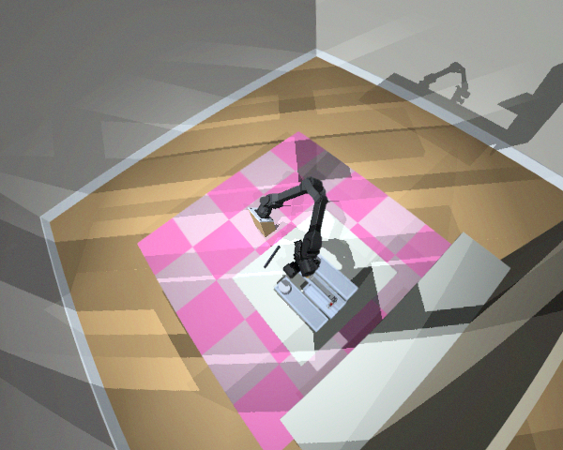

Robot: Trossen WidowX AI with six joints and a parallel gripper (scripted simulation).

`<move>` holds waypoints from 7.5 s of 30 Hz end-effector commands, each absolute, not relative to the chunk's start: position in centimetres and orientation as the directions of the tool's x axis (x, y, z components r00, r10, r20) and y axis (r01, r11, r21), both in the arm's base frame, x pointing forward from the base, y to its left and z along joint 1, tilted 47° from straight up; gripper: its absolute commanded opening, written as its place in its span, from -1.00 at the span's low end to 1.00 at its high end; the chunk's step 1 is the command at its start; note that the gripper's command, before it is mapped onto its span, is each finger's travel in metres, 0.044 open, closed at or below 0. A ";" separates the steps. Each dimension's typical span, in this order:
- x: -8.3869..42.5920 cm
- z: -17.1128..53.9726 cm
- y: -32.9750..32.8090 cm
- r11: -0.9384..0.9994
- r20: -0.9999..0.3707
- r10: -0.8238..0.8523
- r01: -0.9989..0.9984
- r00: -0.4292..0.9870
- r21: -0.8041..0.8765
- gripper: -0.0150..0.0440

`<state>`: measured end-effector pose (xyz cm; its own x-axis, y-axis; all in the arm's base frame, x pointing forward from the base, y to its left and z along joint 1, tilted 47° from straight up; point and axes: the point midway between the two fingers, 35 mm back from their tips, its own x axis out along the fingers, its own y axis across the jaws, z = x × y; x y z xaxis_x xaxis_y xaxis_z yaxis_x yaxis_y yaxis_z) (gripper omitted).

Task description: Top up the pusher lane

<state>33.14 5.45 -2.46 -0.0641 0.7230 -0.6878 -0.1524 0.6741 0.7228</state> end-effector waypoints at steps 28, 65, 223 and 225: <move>34.1 -2.2 5.4 0.670 -0.684 0.728 -0.166 -0.040 0.723 -0.49; 34.3 -2.6 6.0 0.670 -0.684 0.728 -0.166 -0.040 0.723 -0.49; 30.6 -3.1 5.1 0.671 -0.685 0.727 -0.164 -0.041 0.723 0.50; 29.9 -3.2 5.0 0.672 -0.685 0.727 -0.164 -0.041 0.723 0.50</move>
<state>30.64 5.23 -3.13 -0.0436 0.7299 -0.6822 -0.1597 0.6690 0.7259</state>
